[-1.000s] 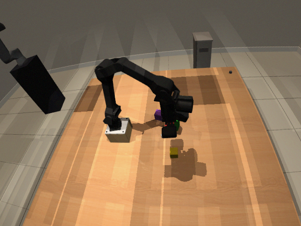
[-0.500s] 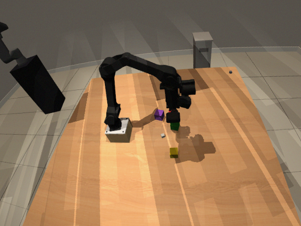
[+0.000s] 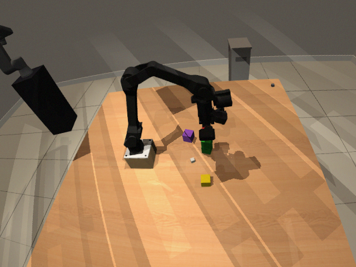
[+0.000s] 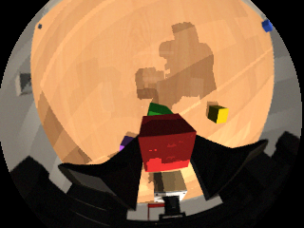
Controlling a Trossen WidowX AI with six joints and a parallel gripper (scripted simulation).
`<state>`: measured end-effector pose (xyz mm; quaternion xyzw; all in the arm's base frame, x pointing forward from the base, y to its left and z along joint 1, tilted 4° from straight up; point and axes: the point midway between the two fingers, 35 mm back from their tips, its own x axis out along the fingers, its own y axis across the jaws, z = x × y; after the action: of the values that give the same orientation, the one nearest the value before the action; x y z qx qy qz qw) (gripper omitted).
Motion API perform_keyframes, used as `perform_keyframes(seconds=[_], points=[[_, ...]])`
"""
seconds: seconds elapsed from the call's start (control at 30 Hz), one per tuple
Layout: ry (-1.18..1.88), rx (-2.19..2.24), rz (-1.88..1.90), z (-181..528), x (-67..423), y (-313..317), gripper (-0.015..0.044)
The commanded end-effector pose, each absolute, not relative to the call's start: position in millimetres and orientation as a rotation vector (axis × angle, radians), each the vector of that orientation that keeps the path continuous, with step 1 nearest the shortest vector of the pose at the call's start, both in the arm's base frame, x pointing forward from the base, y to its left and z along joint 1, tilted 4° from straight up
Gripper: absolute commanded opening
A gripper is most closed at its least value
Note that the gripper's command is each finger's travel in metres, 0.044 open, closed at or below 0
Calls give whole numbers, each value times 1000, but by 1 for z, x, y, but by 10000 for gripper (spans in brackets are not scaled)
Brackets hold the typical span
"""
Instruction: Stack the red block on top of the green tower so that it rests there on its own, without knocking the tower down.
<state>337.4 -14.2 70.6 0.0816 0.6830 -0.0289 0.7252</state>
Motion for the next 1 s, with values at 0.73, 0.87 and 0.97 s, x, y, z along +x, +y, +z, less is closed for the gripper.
perform_keyframes(seconds=[0.73,0.87,0.97], points=[[1521,184,-69,52,335,-13,0],[1521,184,-69,52,335,-13,0],[1521,180,-64,53,335,-13,26]])
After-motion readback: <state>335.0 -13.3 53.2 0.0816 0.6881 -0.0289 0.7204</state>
